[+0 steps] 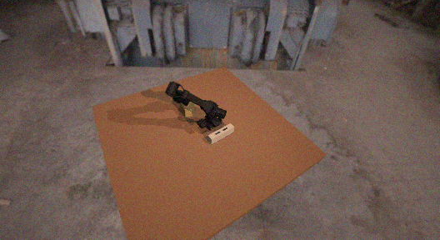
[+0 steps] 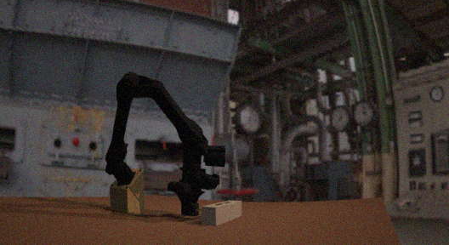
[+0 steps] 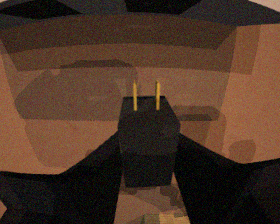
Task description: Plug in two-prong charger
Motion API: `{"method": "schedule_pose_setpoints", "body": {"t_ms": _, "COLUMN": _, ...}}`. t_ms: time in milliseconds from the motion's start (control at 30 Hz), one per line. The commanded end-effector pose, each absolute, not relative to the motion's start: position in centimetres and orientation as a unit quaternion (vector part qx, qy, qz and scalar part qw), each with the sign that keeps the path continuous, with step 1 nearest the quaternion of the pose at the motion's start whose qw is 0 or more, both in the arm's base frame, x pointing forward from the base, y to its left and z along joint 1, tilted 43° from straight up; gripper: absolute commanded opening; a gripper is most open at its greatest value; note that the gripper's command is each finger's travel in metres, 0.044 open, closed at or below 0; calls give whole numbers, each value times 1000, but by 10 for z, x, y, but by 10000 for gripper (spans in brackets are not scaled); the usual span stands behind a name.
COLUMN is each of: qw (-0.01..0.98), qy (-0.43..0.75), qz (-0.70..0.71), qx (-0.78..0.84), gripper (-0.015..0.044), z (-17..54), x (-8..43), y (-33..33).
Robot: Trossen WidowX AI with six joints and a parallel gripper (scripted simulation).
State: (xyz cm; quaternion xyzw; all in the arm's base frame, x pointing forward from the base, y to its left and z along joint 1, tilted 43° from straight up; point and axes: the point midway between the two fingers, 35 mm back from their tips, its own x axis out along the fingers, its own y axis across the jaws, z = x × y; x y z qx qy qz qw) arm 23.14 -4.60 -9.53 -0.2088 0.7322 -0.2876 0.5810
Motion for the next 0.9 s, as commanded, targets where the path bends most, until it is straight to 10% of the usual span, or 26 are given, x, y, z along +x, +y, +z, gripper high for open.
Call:
{"method": "schedule_pose_setpoints", "body": {"t_ms": 0, "qw": 581, "qy": 731, "qz": -289, "qx": -211, "gripper": 0, "z": -96, "x": 237, "y": -48}}
{"method": "schedule_pose_setpoints", "body": {"t_ms": 867, "qw": 585, "qy": 725, "qz": -304, "qx": -198, "gripper": 0, "z": -99, "x": 261, "y": -57}}
